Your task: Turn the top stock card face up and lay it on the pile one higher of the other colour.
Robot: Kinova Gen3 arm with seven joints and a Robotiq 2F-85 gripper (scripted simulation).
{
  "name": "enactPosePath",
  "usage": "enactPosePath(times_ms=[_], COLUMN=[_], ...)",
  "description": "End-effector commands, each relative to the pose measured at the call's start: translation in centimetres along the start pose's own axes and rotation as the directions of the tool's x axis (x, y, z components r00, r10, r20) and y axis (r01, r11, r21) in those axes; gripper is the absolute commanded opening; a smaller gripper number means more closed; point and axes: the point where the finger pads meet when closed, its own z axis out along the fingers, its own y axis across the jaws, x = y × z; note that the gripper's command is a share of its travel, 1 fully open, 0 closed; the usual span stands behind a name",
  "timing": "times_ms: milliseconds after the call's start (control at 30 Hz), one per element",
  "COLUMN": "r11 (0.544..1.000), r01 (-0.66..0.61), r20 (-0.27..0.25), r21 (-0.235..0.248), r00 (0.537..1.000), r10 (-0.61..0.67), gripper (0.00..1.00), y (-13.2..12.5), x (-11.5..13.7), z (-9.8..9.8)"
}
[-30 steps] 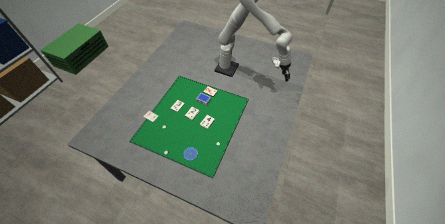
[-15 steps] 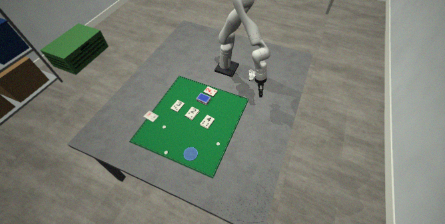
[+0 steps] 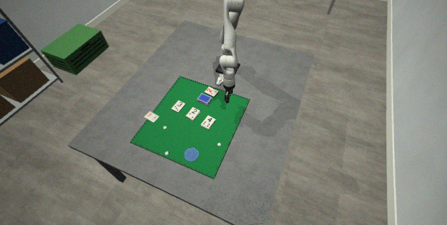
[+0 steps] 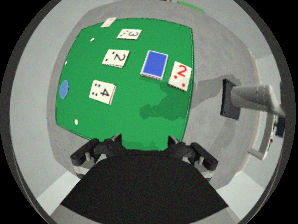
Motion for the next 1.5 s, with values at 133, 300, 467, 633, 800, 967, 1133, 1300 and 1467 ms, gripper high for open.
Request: enactPosePath(times_ms=[133, 300, 467, 633, 800, 967, 1133, 1300, 1467], r11=[0.99, 0.986, 0.98, 0.976, 0.976, 0.976, 0.976, 0.976, 0.976], r01=[-0.139, -0.166, -0.198, -0.218, -0.218, -0.218, -0.218, -0.218, -0.218], r20=[-0.036, -0.048, -0.056, -0.058, -0.057, -0.057, -0.057, -0.057, -0.058], r21=[-0.014, -0.017, -0.025, -0.021, -0.02, -0.02, -0.02, -0.021, -0.023], r00=[0.99, 0.985, 0.979, 0.975, 0.975, 0.975, 0.975, 0.975, 0.975], r10=[0.138, 0.165, 0.196, 0.216, 0.216, 0.216, 0.216, 0.216, 0.216], gripper=[1.0, 1.0, 1.0, 1.0, 1.0, 1.0, 1.0, 0.85, 0.85], y=[-0.1, 0.6, 1.7, 1.7, 1.7, 1.7, 1.7, 1.7, 1.8], x=[13.0, 16.2, 18.9, 19.4, 19.4, 19.4, 19.4, 19.4, 19.4], z=[0.9, 1.0, 1.1, 1.0, 1.0, 1.0, 1.0, 1.0, 1.2])
